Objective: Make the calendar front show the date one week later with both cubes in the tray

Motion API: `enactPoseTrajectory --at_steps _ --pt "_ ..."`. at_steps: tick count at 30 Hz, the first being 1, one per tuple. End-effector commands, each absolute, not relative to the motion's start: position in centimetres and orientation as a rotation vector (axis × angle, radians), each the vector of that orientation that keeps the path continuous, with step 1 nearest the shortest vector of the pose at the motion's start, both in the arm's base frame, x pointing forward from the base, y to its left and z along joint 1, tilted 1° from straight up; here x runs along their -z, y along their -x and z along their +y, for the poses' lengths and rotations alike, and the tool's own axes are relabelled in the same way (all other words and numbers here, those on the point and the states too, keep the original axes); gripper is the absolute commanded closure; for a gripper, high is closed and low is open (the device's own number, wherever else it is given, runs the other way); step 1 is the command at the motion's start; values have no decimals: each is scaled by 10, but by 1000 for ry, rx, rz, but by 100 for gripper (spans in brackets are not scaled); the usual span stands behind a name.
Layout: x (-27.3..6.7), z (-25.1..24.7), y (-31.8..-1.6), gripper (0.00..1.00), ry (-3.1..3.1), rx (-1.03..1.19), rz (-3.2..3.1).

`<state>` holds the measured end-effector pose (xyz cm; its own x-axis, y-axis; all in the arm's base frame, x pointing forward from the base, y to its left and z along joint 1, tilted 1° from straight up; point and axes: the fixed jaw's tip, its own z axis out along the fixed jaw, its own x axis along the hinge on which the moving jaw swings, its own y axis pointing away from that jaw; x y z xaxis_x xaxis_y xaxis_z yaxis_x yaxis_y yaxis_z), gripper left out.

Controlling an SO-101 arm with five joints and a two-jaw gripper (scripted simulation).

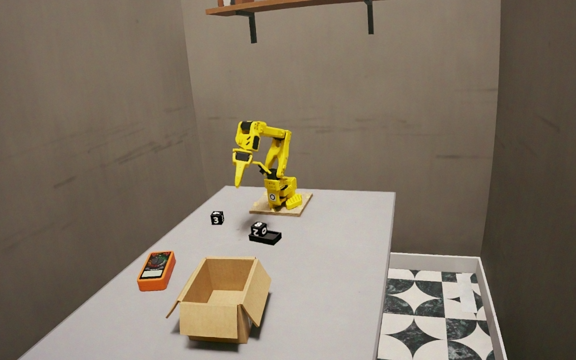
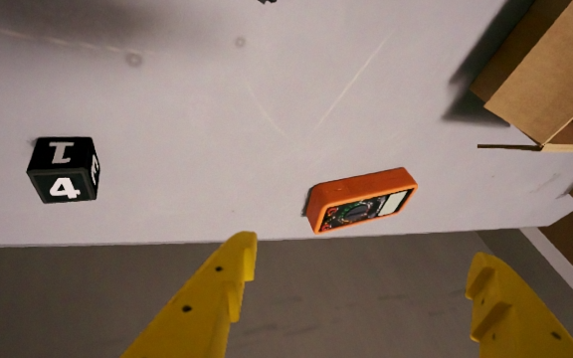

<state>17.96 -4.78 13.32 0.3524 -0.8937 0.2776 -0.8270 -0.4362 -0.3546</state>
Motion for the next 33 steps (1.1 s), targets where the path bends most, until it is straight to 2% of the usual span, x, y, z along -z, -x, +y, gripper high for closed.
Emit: enactPoseTrajectory --at_steps 1,33 --pt "-132 -37 -180 65 2331 642 1667" --pt "-124 3 -176 65 1869 455 2010"
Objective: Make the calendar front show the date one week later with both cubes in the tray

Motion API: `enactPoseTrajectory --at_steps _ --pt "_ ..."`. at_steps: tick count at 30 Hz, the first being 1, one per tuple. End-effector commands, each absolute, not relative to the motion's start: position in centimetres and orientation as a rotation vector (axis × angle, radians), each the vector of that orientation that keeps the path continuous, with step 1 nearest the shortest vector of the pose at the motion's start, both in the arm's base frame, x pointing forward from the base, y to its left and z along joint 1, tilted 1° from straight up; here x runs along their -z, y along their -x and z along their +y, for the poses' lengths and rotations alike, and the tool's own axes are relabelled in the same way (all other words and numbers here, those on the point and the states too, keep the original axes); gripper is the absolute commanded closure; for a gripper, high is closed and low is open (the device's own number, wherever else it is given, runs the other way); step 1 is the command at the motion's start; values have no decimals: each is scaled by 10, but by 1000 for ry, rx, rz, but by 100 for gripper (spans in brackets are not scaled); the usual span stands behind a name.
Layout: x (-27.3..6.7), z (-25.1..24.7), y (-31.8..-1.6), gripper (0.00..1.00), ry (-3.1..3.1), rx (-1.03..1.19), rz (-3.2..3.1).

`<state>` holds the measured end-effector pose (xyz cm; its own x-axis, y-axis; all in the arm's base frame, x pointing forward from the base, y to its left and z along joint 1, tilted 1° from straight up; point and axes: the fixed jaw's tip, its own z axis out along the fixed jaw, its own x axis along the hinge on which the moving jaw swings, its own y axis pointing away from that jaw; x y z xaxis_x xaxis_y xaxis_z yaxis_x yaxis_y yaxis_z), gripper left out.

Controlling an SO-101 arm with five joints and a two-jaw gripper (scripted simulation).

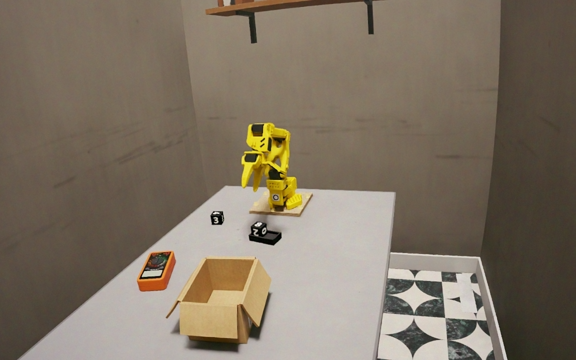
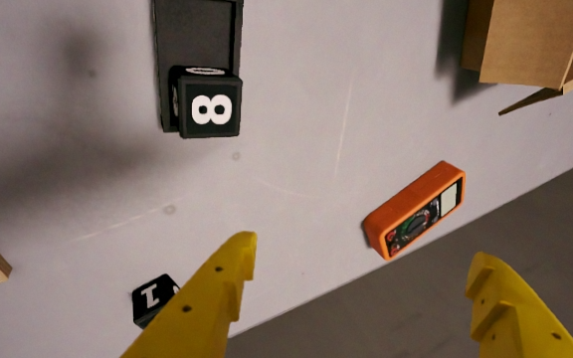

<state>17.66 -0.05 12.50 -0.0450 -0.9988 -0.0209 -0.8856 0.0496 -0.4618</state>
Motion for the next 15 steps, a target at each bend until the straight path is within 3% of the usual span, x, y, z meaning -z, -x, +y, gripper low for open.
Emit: enactPoseTrajectory --at_steps 1,15 --pt "-124 4 -176 65 1863 452 2014" --pt "-123 7 -175 65 1826 435 2038"
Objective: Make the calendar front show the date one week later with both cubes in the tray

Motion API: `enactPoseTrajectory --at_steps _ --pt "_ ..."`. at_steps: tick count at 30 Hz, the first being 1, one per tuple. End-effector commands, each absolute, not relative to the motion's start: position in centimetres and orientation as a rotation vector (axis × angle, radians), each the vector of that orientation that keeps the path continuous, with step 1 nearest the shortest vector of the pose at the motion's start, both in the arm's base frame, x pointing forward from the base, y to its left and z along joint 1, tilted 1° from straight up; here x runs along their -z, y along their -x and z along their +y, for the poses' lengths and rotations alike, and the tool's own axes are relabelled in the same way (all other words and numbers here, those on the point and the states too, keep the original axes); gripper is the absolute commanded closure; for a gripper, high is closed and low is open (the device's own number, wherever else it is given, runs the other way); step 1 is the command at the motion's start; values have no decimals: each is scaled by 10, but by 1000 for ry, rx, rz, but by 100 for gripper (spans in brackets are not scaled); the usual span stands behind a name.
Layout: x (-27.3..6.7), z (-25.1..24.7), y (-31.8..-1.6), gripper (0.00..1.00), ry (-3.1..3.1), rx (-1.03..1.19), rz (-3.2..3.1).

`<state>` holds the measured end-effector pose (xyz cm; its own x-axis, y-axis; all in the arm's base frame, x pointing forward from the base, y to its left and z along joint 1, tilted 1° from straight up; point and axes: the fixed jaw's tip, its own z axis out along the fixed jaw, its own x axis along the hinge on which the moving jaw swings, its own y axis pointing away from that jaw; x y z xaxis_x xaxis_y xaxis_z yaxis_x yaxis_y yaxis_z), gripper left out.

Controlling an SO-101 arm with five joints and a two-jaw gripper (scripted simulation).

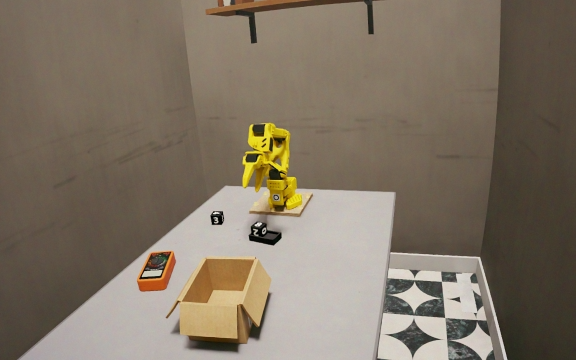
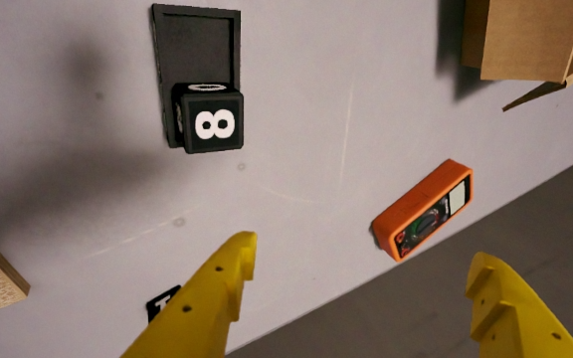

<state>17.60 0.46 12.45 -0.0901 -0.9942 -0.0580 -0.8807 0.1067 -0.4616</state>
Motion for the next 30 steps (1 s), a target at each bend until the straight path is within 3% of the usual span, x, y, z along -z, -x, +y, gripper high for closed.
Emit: enactPoseTrajectory --at_steps 1,13,30 --pt "-123 7 -175 65 1825 435 2039" --pt "-119 7 -175 65 1842 412 2058" --pt "-64 6 -164 65 2060 67 2302"
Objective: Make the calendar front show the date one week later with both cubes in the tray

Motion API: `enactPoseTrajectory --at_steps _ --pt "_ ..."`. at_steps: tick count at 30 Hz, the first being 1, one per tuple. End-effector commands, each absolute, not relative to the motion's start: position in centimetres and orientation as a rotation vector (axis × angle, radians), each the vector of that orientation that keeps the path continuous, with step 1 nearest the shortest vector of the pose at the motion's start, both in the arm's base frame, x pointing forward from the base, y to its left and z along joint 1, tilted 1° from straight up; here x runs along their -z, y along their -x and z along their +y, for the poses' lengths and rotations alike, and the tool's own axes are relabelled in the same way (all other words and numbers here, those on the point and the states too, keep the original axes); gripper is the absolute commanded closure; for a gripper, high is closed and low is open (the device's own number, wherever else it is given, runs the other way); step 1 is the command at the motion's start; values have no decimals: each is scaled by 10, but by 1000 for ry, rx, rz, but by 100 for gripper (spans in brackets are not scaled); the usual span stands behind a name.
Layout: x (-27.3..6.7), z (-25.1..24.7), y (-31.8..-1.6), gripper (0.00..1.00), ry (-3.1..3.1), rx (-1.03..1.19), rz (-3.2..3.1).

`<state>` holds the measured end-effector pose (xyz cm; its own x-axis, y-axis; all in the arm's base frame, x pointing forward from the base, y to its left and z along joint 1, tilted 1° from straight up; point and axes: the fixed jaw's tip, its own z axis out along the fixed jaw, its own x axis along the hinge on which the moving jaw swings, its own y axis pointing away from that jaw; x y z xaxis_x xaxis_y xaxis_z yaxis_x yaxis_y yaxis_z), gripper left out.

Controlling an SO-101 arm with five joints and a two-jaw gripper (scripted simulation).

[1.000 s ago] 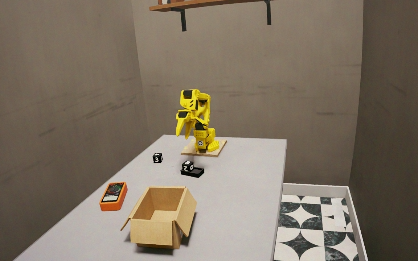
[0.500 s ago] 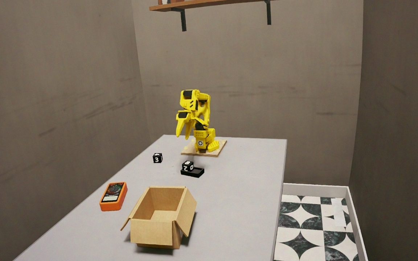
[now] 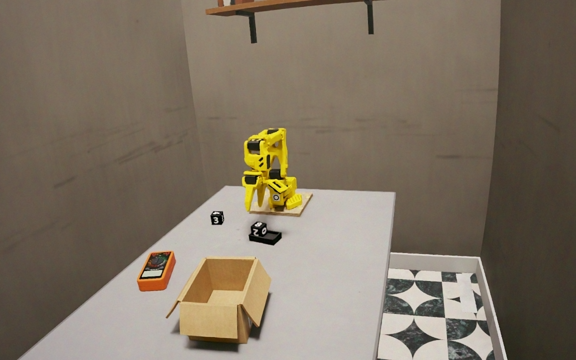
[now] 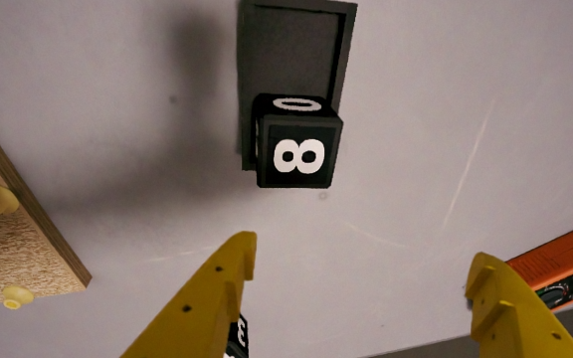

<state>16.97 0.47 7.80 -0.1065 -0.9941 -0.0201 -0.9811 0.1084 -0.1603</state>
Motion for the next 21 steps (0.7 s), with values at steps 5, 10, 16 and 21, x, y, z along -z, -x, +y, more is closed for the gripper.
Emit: enactPoseTrajectory --at_steps 5,10,16,21 --pt "-54 6 -160 65 2097 -5 2344" --pt "-53 6 -159 65 2102 -14 2349" --pt "-54 9 -160 65 2054 -12 2390" --pt "-54 9 -160 65 2054 -12 2390"
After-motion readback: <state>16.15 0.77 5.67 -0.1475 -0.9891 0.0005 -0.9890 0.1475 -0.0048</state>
